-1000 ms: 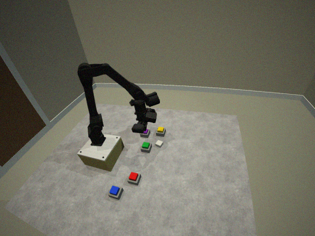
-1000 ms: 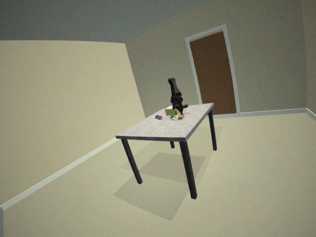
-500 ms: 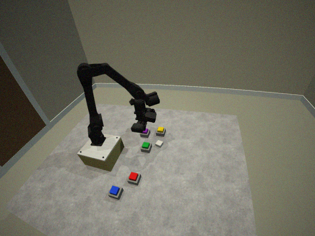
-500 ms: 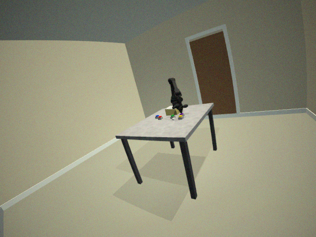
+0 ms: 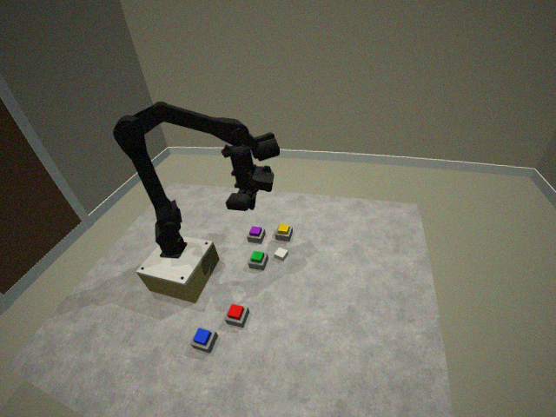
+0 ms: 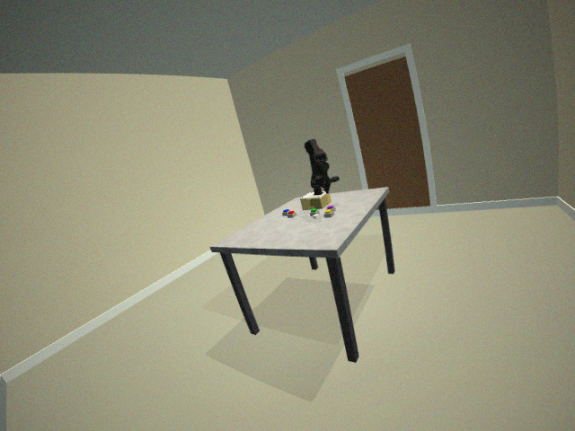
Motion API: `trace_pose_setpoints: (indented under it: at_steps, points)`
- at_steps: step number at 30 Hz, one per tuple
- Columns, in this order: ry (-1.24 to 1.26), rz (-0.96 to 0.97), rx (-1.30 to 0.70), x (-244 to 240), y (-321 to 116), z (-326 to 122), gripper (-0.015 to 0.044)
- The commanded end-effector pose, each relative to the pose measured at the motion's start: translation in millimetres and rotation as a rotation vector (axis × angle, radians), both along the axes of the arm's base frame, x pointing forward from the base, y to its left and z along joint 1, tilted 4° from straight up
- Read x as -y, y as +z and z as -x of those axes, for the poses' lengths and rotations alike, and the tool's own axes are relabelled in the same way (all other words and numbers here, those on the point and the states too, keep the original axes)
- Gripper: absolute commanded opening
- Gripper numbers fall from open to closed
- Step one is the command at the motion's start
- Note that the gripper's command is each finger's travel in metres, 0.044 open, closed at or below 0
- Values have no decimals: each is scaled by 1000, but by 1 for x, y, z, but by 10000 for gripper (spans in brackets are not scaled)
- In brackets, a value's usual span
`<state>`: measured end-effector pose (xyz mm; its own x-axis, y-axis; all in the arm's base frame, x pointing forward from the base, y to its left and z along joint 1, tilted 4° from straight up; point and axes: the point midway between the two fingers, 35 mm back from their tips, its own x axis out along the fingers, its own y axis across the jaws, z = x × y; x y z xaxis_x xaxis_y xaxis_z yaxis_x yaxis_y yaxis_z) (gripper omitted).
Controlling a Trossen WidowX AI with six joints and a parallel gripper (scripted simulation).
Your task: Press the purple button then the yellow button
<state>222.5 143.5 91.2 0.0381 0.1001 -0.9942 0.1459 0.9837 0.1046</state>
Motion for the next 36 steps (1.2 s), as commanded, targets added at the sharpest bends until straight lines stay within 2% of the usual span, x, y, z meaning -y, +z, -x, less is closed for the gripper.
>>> trace_pose_setpoints:
  at_steps: [1,8,11,14,16,36]
  points:
    - [4,9,-10,-2,2,-13,20]
    - [4,9,-3,-11,5,-88,20]
    - [4,9,-3,-11,1,-90,20]
    - [4,8,-3,-15,-43,-92,20]
    - [4,8,-3,-16,-57,-92,20]
    - [4,8,-3,-19,-82,-93,20]
